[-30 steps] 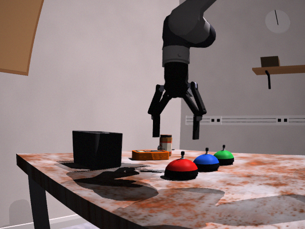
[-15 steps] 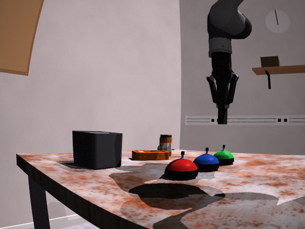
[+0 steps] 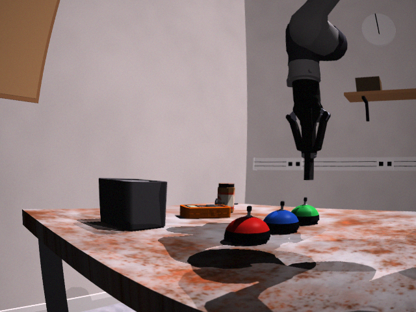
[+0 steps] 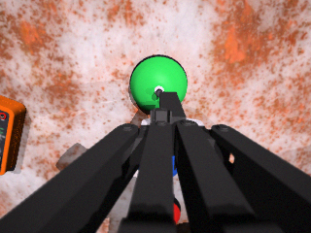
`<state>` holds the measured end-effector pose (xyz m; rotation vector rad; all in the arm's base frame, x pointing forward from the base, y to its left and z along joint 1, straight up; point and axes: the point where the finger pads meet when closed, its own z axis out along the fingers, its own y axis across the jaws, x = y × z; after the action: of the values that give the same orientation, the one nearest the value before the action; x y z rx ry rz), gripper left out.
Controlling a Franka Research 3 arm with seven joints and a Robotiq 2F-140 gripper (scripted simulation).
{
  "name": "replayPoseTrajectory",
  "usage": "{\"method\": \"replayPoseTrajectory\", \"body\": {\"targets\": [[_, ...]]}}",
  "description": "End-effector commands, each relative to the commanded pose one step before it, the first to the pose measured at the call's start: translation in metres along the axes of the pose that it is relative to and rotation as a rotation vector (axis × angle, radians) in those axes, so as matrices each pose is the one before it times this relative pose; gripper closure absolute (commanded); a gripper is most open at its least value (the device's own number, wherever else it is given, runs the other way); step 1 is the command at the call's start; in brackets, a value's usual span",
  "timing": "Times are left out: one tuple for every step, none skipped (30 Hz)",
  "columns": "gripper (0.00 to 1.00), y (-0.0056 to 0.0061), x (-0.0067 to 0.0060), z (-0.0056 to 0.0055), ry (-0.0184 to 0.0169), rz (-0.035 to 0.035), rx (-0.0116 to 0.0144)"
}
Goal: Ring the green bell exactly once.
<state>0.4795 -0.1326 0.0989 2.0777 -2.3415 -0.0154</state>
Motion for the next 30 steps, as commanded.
{"method": "replayPoseTrajectory", "body": {"targets": [[0.90,-0.00569,0.00128,0.01227,-0.00029,-0.01877,0.01578],[0.90,0.00000,0.00000,0.00000,0.00000,0.00000,0.00000],[0.90,0.00000,0.00000,0.00000,0.00000,0.00000,0.00000],[0.90,-0.00338,0.00006,0.00398,0.00000,0.00000,0.00000],[0.90,0.00294,-0.00029,0.00398,0.00000,0.00000,0.00000],[0.90,0.00287,-0.00033,0.00398,0.00000,0.00000,0.00000],[0.90,0.00068,0.00004,0.00398,0.00000,0.00000,0.00000],[0.90,-0.00060,0.00019,0.00348,0.00001,0.00000,0.00000],[0.90,-0.00053,0.00003,0.00287,0.00000,0.00000,0.00000],[0.90,-0.00021,-0.00012,0.00225,0.00000,0.00000,0.00000],[0.90,-0.00016,-0.00012,0.00161,0.00000,0.00000,0.00000],[0.90,-0.00036,-0.00002,0.00091,0.00000,0.00000,0.00000],[0.90,-0.00004,0.00004,0.00013,0.00000,0.00000,0.00000],[0.90,0.00039,0.00006,0.00013,0.00000,0.00000,0.00000],[0.90,0.00072,0.00002,0.00024,0.00000,0.00000,0.00000],[0.90,0.00085,-0.00005,0.00038,0.00000,0.00000,0.00000],[0.90,0.00079,-0.00011,0.00051,0.00000,0.00000,0.00000],[0.90,0.00000,0.00000,0.00067,0.00000,0.00000,0.00000],[0.90,0.00000,0.00000,0.00000,0.00000,0.00000,0.00000],[0.90,0.00000,0.00000,0.00000,0.00000,0.00000,0.00000],[0.90,0.00000,0.00000,0.00067,0.00000,0.00000,0.00000],[0.90,0.00000,0.00000,0.00067,0.00000,0.00000,0.00000],[0.90,0.00000,0.00000,0.00067,0.00000,0.00000,0.00000],[0.90,0.00000,0.00000,0.00067,0.00000,0.00000,0.00000],[0.90,0.00000,0.00000,0.00067,0.00000,0.00000,0.00000],[0.90,0.00000,0.00000,0.00067,0.00000,0.00000,0.00000],[0.90,0.00000,0.00000,0.00065,0.00000,0.00000,0.00000],[0.90,0.00000,0.00000,0.00055,0.00000,0.00000,0.00000],[0.90,0.00036,-0.00003,0.00045,0.00000,0.00000,0.00000],[0.90,0.00050,-0.00004,0.00036,0.00000,0.00000,0.00000]]}}
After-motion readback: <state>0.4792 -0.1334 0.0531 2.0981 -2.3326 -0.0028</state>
